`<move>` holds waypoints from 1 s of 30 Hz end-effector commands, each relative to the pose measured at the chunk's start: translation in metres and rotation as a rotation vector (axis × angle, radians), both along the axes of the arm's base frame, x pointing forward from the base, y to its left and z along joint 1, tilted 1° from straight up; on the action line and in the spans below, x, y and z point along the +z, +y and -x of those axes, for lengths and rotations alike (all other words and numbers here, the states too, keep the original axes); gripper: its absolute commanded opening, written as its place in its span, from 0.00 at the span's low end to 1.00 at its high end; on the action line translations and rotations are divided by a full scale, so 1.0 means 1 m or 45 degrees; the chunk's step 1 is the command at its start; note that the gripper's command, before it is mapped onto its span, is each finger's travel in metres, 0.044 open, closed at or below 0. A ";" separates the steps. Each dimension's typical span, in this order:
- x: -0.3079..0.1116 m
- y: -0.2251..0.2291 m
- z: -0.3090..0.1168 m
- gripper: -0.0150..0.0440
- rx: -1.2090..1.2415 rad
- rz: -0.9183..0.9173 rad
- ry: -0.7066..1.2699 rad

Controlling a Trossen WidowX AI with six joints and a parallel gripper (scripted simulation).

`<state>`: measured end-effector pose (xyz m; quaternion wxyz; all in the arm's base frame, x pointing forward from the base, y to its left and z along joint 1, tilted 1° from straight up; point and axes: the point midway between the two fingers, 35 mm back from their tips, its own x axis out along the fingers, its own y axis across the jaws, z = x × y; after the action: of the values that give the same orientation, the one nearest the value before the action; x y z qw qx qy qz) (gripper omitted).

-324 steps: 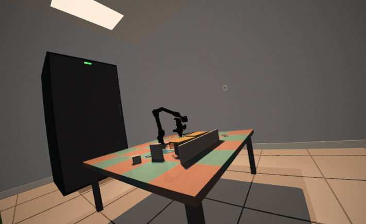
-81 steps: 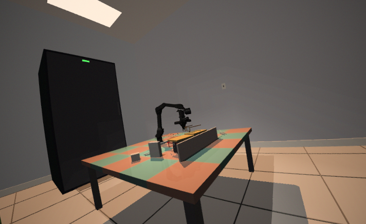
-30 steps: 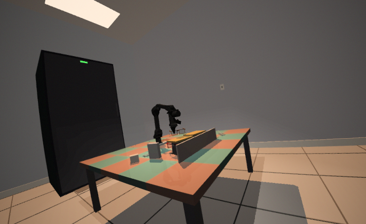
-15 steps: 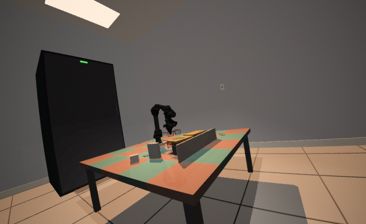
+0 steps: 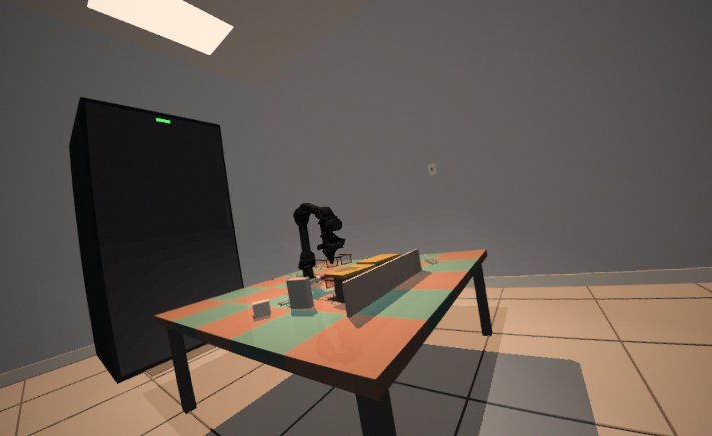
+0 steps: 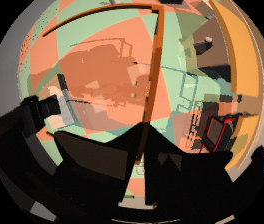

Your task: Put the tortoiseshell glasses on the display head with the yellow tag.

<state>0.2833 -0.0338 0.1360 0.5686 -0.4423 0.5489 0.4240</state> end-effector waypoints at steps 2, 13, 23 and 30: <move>-0.005 0.000 -0.001 0.25 0.005 -0.004 0.000; -0.014 0.000 -0.002 0.25 0.006 -0.004 0.000; -0.022 0.000 -0.003 0.25 0.006 -0.004 0.000; -0.028 0.000 -0.004 0.25 0.006 -0.004 0.000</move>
<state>0.2869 -0.0343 0.1112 0.5684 -0.4427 0.5485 0.4243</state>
